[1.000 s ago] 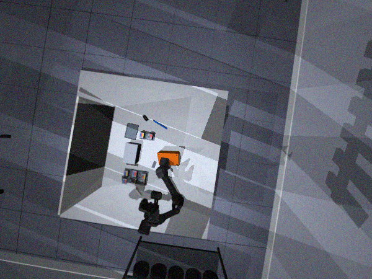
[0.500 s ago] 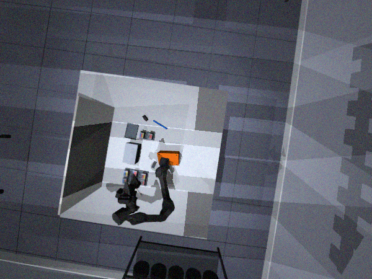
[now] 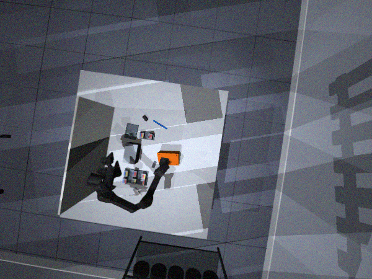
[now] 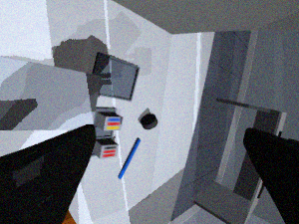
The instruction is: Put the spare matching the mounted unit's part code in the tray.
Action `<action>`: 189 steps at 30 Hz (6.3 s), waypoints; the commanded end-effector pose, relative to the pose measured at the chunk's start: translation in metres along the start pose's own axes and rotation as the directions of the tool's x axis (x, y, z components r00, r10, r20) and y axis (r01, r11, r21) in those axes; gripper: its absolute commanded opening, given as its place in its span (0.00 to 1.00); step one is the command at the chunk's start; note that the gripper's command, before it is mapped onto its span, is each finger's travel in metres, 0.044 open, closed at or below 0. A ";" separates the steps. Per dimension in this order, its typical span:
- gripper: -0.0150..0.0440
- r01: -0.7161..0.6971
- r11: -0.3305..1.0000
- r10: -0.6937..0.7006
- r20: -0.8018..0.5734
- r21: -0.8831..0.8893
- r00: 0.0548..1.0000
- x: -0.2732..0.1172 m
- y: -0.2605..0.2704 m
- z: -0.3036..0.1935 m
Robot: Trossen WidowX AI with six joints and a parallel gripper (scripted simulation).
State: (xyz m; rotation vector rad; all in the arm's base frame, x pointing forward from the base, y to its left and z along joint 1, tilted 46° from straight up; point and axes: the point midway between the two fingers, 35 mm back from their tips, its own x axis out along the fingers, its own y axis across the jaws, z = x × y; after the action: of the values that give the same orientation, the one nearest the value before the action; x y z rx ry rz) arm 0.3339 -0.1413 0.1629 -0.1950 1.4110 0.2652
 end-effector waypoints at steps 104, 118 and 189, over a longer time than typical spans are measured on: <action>0.76 -0.201 0.154 0.690 -0.040 -0.967 0.723 0.068 0.306 -0.025; 0.76 -0.201 0.154 0.693 -0.039 -0.967 0.720 0.084 0.322 -0.027; 0.25 -0.204 0.155 0.692 -0.042 -0.967 0.721 -0.003 0.245 -0.019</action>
State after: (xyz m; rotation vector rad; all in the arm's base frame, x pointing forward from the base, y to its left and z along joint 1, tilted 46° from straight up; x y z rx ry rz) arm 0.2399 0.0946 0.1590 -0.6218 0.6280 1.6431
